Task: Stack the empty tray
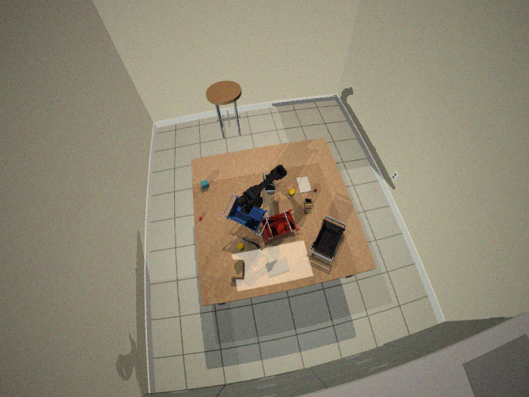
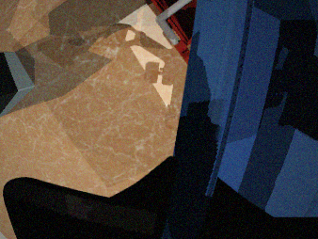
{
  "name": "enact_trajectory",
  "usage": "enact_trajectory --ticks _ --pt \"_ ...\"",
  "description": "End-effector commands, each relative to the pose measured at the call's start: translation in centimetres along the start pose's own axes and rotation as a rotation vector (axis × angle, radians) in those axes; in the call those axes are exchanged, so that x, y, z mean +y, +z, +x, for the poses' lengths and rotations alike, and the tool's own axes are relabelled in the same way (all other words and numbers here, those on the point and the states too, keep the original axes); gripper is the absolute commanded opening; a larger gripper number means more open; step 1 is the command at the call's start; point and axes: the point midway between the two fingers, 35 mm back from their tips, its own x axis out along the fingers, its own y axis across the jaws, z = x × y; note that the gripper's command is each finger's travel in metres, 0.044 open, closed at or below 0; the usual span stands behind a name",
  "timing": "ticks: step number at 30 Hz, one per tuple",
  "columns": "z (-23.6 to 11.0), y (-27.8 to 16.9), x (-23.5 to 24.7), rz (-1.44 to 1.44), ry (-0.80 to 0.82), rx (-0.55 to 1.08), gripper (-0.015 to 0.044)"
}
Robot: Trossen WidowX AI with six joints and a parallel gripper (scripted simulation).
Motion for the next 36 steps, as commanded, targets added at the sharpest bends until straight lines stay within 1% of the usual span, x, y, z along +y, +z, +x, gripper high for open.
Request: enact_trajectory --ticks 1,18,36 --pt "-0.7 1.6 0.0 -0.066 -0.025 -0.004 0.0" --pt "-0.3 8.8 1.3 -0.356 -0.02 -0.017 0.0" --pt "0.6 15.9 4.1 -0.664 -0.008 -0.045 0.0"
